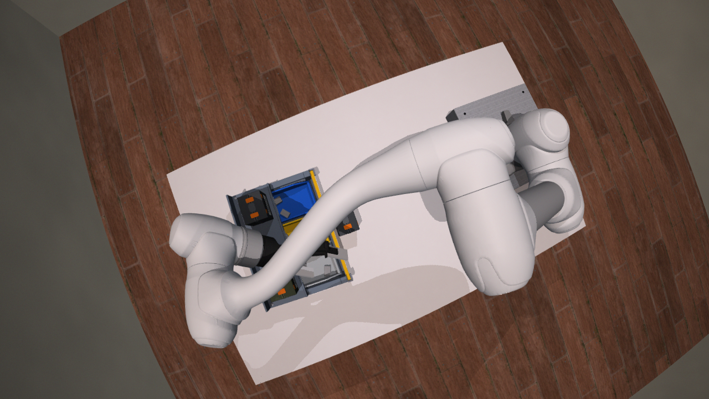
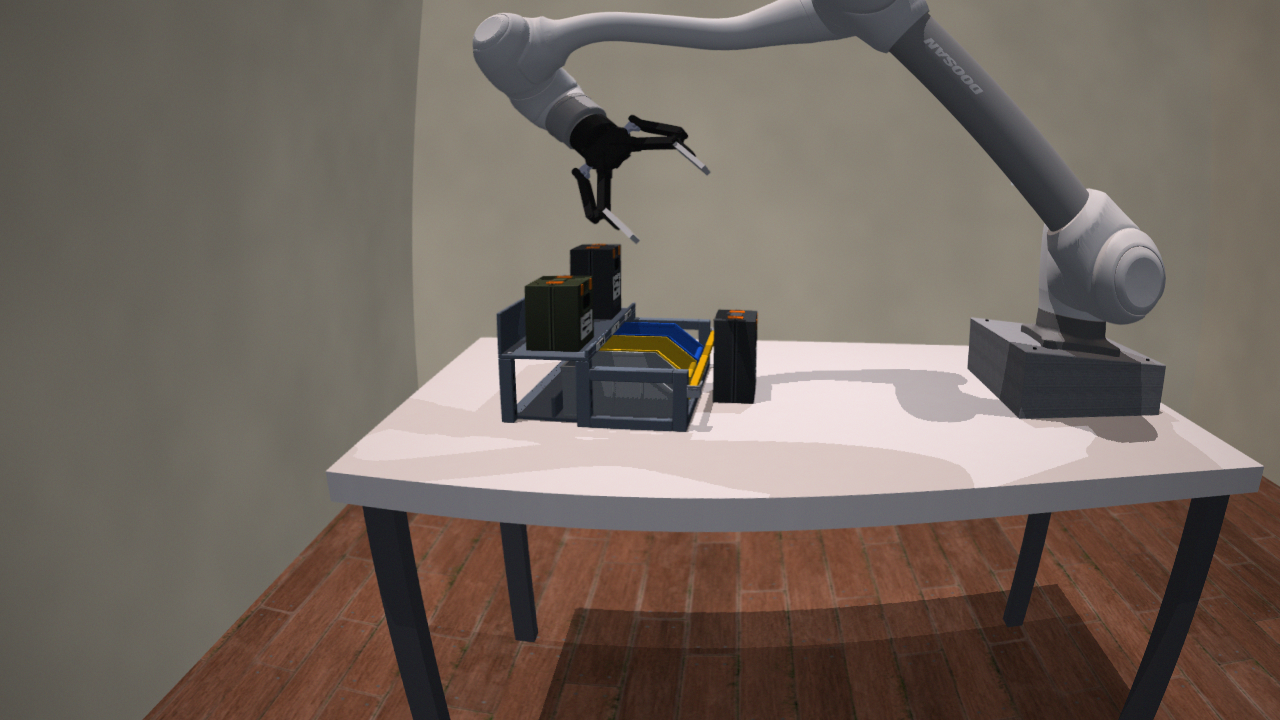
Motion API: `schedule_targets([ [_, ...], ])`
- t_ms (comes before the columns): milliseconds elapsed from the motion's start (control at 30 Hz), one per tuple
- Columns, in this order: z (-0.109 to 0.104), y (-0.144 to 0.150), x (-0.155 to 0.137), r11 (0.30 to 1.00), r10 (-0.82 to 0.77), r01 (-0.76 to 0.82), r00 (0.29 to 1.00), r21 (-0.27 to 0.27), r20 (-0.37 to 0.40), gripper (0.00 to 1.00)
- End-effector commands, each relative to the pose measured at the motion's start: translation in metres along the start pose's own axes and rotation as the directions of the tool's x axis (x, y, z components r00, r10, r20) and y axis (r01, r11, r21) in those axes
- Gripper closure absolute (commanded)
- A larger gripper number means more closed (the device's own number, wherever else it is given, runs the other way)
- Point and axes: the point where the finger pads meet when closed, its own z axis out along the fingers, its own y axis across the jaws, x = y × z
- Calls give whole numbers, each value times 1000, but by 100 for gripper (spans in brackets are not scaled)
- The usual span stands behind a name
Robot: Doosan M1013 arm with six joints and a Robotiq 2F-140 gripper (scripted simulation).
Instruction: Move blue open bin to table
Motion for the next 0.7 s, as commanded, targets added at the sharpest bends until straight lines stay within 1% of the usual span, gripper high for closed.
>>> schedule_targets([
  [0,0,0,0,1000,0,0,1000,0,0,0],
  [567,0,0,0,1000,0,0,1000,0,0,0],
  [600,7,-8,-2,1000,0,0,1000,0,0,43],
  [667,23,-23,-7,1000,0,0,1000,0,0,43],
])
